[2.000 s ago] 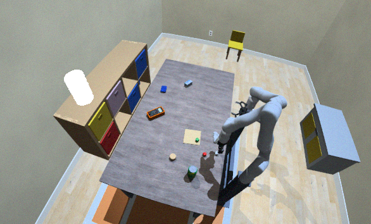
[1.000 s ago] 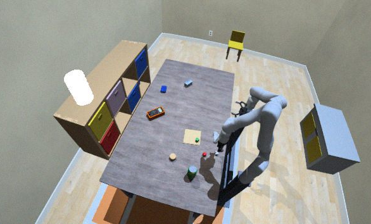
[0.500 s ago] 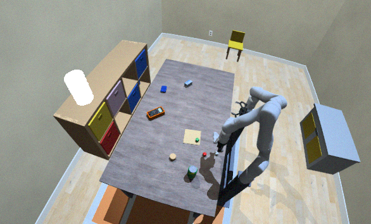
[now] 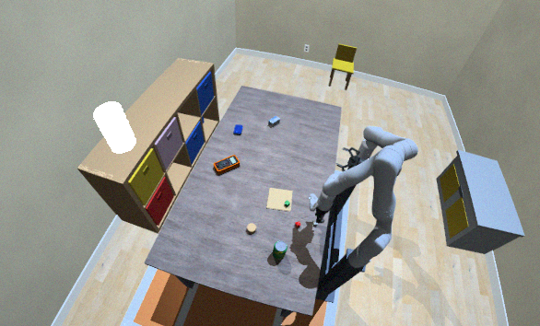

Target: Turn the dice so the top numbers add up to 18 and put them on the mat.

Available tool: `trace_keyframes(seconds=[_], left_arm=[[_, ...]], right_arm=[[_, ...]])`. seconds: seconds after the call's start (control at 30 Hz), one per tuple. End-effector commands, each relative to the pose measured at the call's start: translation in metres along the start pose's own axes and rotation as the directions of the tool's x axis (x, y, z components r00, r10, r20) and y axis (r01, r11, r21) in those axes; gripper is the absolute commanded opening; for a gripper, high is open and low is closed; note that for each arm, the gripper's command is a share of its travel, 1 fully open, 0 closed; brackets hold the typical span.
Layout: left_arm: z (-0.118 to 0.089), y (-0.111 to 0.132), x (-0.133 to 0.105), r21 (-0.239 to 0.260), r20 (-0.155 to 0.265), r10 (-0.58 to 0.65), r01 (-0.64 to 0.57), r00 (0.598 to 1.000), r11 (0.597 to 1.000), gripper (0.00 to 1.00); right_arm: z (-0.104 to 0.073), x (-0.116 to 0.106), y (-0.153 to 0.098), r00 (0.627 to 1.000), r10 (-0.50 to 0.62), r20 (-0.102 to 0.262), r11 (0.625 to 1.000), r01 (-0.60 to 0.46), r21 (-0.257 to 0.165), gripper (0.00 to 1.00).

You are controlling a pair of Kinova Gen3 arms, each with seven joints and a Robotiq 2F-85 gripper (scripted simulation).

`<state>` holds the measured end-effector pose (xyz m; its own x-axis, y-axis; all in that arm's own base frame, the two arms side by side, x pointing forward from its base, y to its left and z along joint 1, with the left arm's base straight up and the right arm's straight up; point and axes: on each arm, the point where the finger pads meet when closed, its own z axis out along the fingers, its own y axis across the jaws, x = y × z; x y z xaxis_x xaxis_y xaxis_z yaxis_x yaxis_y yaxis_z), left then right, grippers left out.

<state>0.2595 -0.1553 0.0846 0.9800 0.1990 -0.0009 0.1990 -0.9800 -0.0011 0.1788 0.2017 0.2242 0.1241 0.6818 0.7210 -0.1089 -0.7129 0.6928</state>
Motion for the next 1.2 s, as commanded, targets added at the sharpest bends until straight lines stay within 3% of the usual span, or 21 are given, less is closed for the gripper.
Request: trace_keyframes(seconds=[0.0,0.53,1.17], left_arm=[[0.005,0.0,0.0,-0.001,-0.001,0.0,0.0,1.0,1.0,0.466],[0.026,-0.001,0.0,-0.001,-0.001,0.0,0.0,1.0,1.0,0.466],[0.033,-0.001,0.001,-0.001,-0.001,0.0,0.0,1.0,1.0,0.466]], right_arm=[[0.0,0.0,0.0,1.0,0.001,0.0,1.0,-0.001,0.0,1.0],[0.0,0.0,0.0,1.0,0.001,0.0,1.0,-0.001,0.0,1.0],[0.0,0.0,0.0,1.0,0.001,0.0,1.0,-0.001,0.0,1.0]])
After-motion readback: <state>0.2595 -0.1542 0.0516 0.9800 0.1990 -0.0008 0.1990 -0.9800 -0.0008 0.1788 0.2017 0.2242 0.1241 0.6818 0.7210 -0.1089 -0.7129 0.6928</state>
